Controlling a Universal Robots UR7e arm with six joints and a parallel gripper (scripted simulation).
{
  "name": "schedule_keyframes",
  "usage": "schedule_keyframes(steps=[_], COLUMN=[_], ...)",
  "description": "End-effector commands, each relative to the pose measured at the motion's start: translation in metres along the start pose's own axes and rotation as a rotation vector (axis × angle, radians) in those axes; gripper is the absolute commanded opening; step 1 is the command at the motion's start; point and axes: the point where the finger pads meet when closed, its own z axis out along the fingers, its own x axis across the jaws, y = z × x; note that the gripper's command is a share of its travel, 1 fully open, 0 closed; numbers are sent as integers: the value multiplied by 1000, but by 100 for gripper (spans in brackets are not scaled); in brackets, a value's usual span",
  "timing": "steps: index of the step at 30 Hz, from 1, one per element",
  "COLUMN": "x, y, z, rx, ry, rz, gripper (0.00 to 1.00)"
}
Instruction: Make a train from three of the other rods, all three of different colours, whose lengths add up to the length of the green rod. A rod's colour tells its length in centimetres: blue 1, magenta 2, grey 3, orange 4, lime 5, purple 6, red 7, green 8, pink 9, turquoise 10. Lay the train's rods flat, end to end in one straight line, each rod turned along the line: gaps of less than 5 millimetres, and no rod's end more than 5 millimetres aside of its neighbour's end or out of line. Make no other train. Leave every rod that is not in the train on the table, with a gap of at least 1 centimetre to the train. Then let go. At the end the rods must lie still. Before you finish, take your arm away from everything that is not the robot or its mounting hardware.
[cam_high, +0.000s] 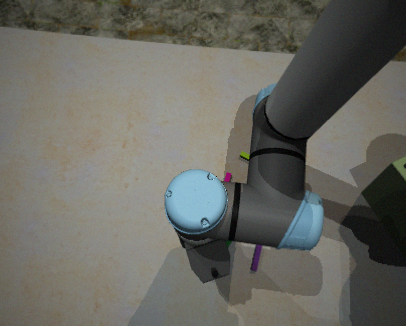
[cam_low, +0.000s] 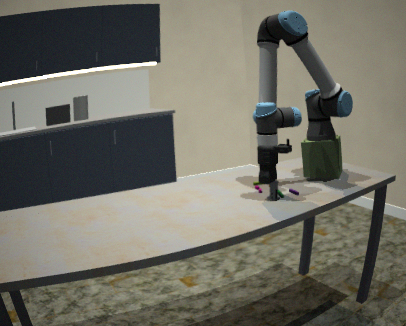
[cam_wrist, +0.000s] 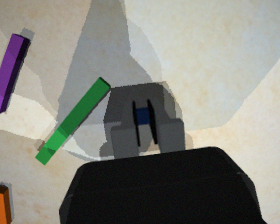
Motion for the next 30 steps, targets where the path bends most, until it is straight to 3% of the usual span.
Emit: schedule_keyframes(steps=[1,19,25,30], x=[0,0,0,0], y=[0,0,0,0], z=[0,-2,-9,-26], rx=[-1,-1,-1,-1], ry=[1,1,1,1], rz=[0,0,0,0], gripper=[24,24,24,24])
